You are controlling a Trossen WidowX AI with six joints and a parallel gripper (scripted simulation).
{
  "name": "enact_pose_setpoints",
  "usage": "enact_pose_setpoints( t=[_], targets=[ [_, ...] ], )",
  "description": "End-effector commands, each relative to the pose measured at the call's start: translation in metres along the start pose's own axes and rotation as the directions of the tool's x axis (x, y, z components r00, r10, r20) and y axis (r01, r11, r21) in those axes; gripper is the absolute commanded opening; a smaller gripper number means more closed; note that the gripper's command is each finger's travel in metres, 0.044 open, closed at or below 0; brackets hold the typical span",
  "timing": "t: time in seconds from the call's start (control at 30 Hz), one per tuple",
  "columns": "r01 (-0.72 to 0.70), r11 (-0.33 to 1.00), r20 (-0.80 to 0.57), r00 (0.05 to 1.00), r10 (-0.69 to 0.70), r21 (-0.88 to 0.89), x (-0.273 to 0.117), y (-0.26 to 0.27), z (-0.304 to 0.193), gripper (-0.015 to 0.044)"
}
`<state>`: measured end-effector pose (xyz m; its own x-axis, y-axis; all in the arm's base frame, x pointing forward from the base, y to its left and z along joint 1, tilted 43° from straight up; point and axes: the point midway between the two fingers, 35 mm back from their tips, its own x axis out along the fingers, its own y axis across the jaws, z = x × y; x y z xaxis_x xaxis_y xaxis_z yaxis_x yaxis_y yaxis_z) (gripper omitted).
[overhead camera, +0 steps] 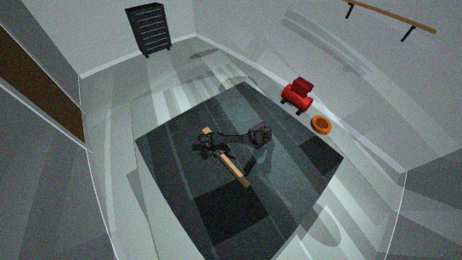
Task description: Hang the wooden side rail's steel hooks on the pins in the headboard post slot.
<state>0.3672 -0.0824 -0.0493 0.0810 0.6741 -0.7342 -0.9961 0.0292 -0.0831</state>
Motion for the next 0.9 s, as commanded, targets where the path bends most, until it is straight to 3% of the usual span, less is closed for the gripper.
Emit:
enact_pose_setpoints(
  t=[0.0, 0.13, 0.53, 0.7, 0.87],
  targets=[
    [0.005, 1.000, -0.006, 1.000, -0.005, 0.006, 0.000, 0.000, -0.003, 0.0000],
    [0.005, 1.000, -0.006, 1.000, -0.005, 0.006, 0.001, 0.000, -0.003, 0.0000],
    [0.000, 1.000, 0.000, 1.000, 0.000, 0.001, 0.000, 0.000, 0.000, 0.0315],
    [0.003, 1.000, -0.005, 1.000, -0.003, 0.004, -0.023, 0.000, -0.001, 0.0440],
    [0.005, 1.000, -0.008, 1.000, -0.005, 0.006, -0.040, 0.001, 0.000, 0.0440]
  ],
)
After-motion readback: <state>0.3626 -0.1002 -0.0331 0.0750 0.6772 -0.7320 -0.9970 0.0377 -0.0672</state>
